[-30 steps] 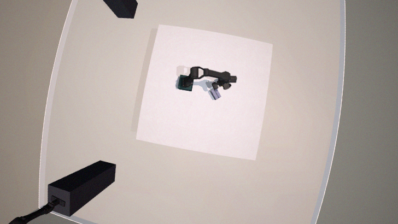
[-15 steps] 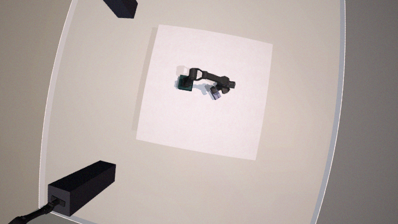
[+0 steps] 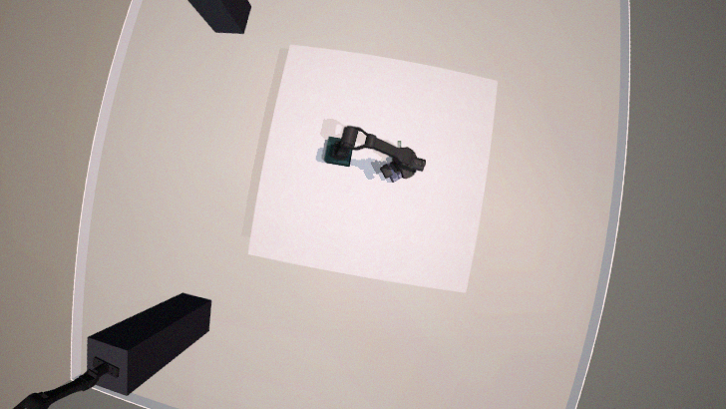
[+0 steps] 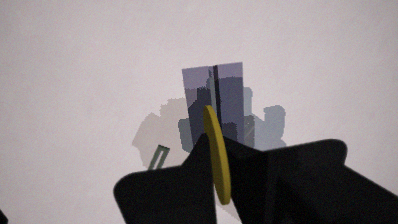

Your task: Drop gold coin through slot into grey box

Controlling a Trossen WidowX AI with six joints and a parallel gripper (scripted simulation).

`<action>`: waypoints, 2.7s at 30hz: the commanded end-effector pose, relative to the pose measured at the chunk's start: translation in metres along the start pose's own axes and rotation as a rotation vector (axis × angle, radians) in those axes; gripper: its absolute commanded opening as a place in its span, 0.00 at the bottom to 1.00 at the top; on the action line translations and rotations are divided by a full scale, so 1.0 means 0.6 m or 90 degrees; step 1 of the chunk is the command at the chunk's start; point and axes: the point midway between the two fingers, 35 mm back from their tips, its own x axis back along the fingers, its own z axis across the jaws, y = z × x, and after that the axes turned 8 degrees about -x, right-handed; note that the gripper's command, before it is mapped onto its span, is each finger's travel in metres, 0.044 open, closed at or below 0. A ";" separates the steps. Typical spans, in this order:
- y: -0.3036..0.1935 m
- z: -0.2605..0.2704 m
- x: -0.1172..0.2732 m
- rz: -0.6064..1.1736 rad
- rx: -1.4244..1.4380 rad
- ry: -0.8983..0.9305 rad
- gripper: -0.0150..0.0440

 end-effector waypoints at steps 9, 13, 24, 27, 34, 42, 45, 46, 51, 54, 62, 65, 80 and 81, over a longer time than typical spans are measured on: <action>0.012 -0.016 0.000 0.000 -0.001 -0.001 0.25; 0.012 -0.016 0.000 0.000 -0.001 -0.001 0.25; 0.016 -0.022 0.001 0.000 0.001 -0.001 0.25; 0.018 -0.026 0.000 0.000 0.004 -0.001 0.25; 0.018 -0.024 0.001 0.000 0.001 0.000 0.25; 0.018 -0.024 -0.002 0.000 0.001 0.000 0.25; 0.018 -0.024 -0.005 0.000 0.001 0.000 0.25; 0.018 -0.024 -0.006 0.000 0.001 0.000 0.25; 0.017 -0.025 -0.009 0.000 0.001 0.000 0.25; 0.016 -0.026 -0.011 0.000 0.000 0.000 0.25; 0.016 -0.026 -0.016 0.000 -0.001 0.000 0.25; 0.017 -0.025 -0.018 0.000 -0.001 0.000 0.25; 0.016 -0.026 -0.030 0.000 0.000 0.000 0.25; 0.016 -0.026 -0.031 0.000 0.000 0.000 0.25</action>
